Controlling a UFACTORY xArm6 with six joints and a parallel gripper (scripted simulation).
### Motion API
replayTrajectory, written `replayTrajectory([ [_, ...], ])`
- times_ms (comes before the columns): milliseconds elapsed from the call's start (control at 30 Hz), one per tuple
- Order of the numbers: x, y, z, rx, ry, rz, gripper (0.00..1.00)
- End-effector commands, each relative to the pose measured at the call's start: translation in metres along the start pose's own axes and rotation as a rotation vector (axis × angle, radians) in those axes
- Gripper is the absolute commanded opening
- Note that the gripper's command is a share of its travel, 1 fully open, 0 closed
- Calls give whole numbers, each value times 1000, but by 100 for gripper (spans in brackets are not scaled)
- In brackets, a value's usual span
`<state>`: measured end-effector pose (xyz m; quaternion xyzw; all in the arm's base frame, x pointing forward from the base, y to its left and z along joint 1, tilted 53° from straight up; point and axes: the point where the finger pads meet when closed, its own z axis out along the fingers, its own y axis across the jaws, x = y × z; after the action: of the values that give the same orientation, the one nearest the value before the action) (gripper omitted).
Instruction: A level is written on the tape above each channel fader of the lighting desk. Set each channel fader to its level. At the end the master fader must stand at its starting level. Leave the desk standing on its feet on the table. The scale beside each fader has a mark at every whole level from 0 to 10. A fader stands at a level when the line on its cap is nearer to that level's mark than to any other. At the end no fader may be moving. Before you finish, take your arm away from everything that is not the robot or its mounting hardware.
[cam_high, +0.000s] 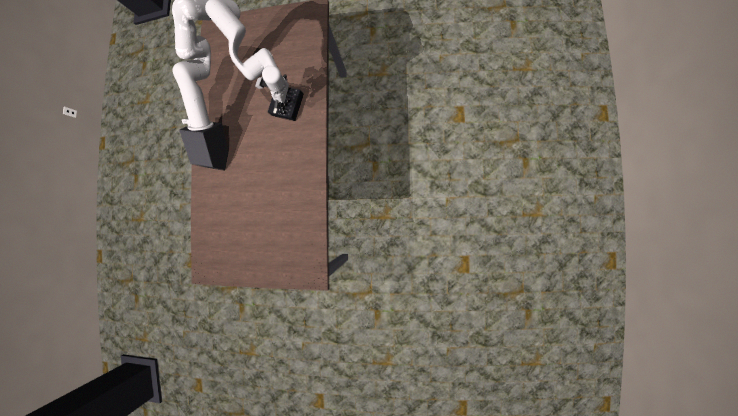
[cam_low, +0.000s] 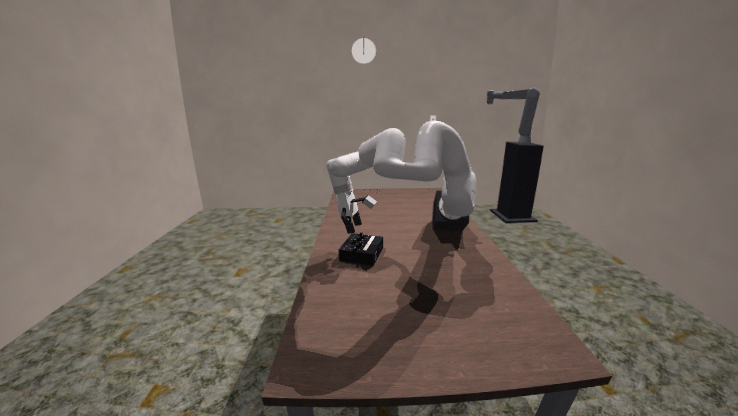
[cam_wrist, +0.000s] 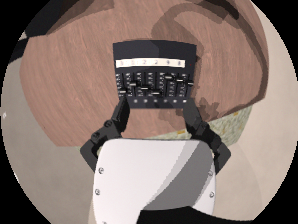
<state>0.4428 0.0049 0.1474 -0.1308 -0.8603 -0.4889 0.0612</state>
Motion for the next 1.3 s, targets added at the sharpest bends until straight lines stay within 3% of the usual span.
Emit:
replayTrajectory([
  [0,-1,0,-1,0,-3,-1,100],
  [700,1,1,-3,2,-12,88,100],
  [1167,12,4,-20,-19,-76,724,100],
  [1233,12,4,-20,-19,-76,724,100],
  [1267,13,4,-22,-25,-90,865,100],
])
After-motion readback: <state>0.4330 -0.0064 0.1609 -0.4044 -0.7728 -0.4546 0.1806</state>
